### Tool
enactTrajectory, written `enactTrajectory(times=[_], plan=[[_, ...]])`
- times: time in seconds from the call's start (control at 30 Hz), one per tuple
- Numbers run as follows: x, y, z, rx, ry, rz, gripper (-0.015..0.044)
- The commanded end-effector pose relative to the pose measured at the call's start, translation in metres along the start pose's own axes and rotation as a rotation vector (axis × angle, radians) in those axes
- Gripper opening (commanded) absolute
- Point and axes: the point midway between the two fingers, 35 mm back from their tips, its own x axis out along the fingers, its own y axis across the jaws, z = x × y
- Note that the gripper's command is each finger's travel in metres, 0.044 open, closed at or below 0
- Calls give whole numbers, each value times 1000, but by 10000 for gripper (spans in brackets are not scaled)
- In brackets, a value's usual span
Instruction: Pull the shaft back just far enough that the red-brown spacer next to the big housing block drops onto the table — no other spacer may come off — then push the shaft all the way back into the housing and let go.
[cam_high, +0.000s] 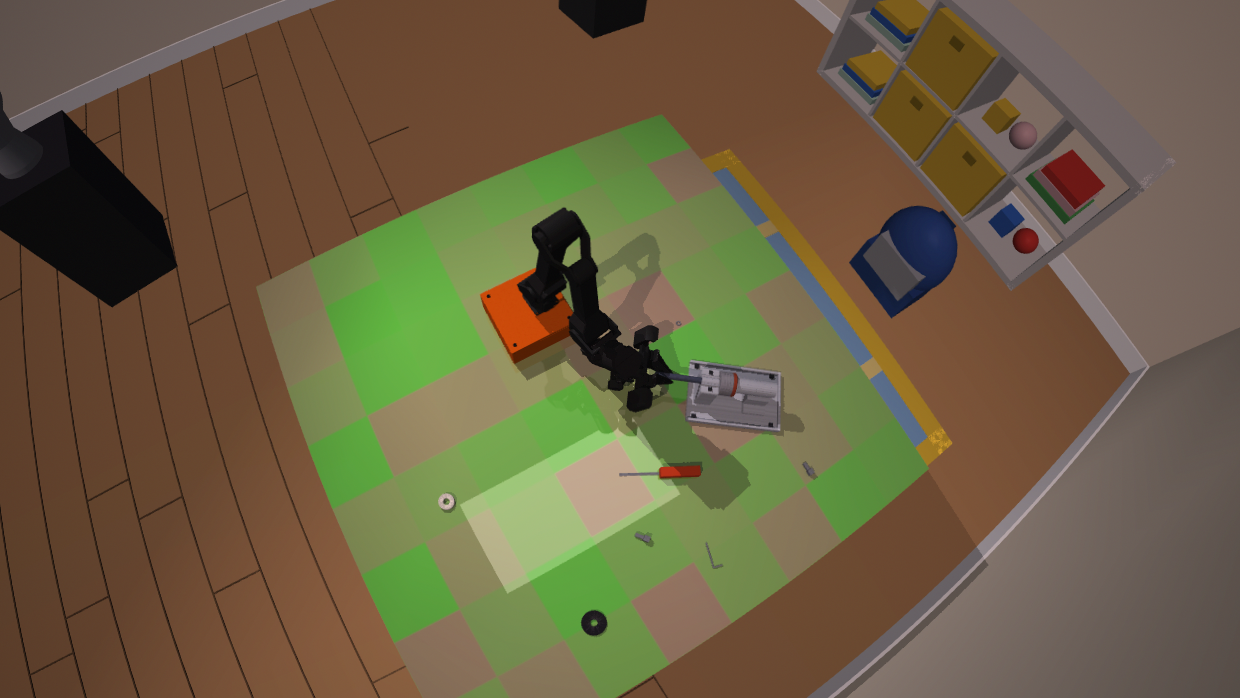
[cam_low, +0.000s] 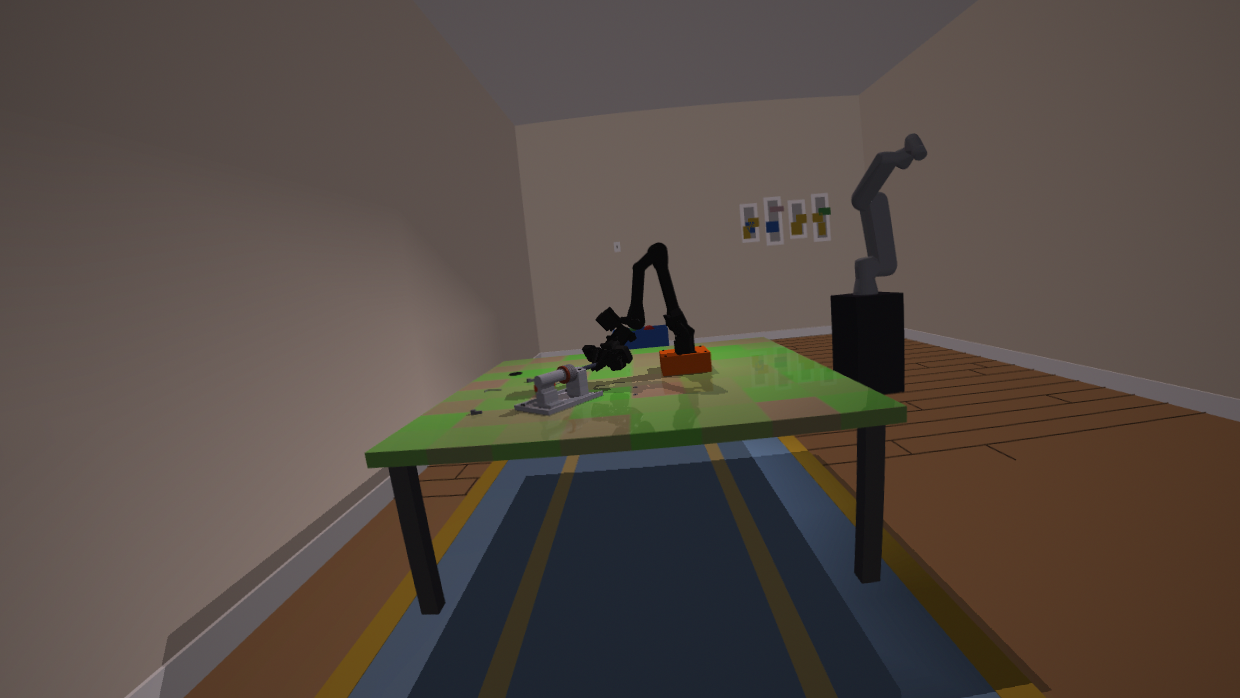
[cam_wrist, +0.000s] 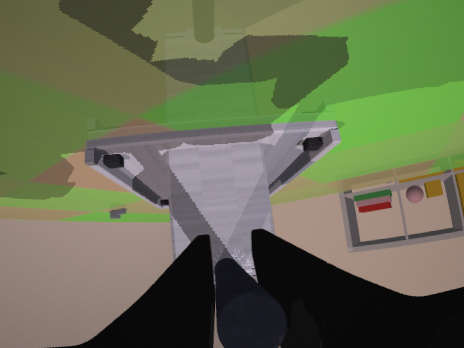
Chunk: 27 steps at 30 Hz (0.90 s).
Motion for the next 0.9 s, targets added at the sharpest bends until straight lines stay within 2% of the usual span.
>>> enactTrajectory(times=[0.0, 0.87], plan=[[-1, 0, 1, -2, -1, 0, 0], [-3, 0, 2, -2, -1, 0, 0]])
